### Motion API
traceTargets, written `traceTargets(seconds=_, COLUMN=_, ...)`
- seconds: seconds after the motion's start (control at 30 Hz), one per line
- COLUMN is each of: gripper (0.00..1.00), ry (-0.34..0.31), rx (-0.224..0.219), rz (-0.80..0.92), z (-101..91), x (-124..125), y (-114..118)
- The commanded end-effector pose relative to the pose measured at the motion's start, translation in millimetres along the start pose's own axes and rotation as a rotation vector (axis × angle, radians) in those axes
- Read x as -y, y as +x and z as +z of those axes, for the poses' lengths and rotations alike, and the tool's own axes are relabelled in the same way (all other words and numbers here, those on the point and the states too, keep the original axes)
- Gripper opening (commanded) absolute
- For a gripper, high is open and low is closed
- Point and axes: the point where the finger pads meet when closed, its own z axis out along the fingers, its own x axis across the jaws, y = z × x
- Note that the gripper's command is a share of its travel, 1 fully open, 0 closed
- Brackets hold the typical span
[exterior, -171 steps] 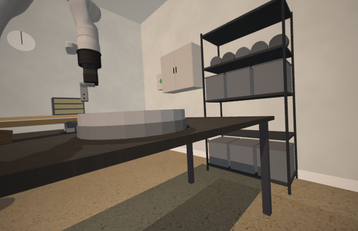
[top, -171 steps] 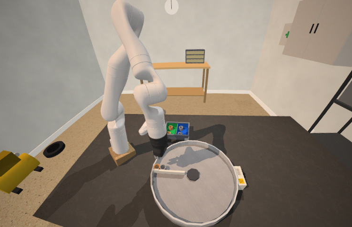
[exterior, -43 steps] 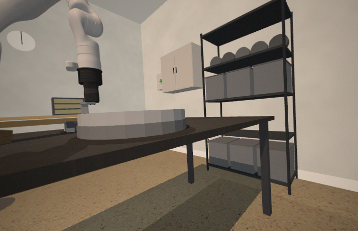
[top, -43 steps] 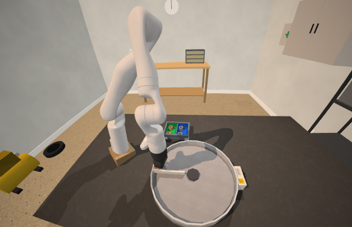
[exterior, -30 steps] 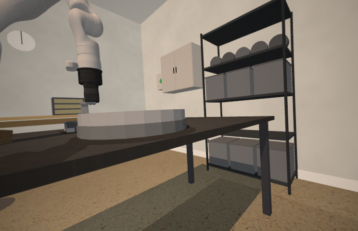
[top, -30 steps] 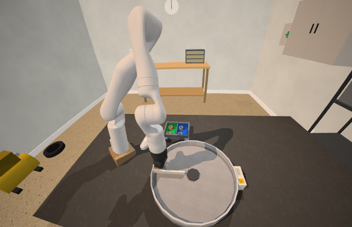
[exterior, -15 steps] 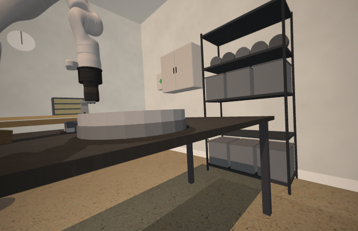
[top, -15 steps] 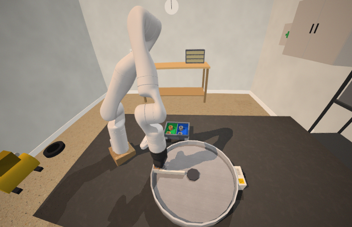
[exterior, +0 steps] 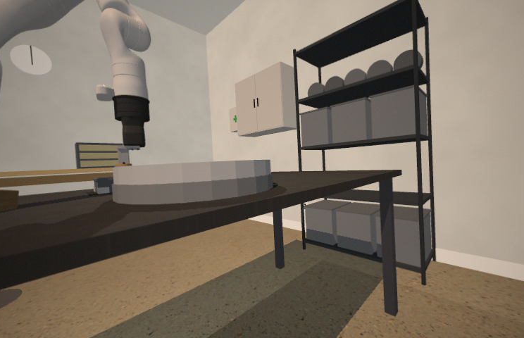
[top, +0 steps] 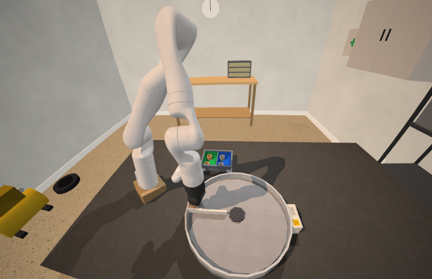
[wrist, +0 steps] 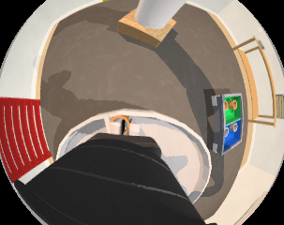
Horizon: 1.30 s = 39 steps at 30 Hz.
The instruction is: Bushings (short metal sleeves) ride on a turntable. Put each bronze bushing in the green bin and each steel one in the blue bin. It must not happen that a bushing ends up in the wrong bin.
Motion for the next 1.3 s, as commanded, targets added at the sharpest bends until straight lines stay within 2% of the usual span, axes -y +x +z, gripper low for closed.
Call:
traceTargets(seconds=0.0, gripper=0.00, ry=-0.002, rx=0.001, rz=-0.001, z=-0.8, x=-0.4, y=-0.1)
traceTargets(seconds=1.27, gripper=0.00, ry=-0.002, rx=0.001, rz=-0.001, z=-12.2, x=-0.3, y=-0.1)
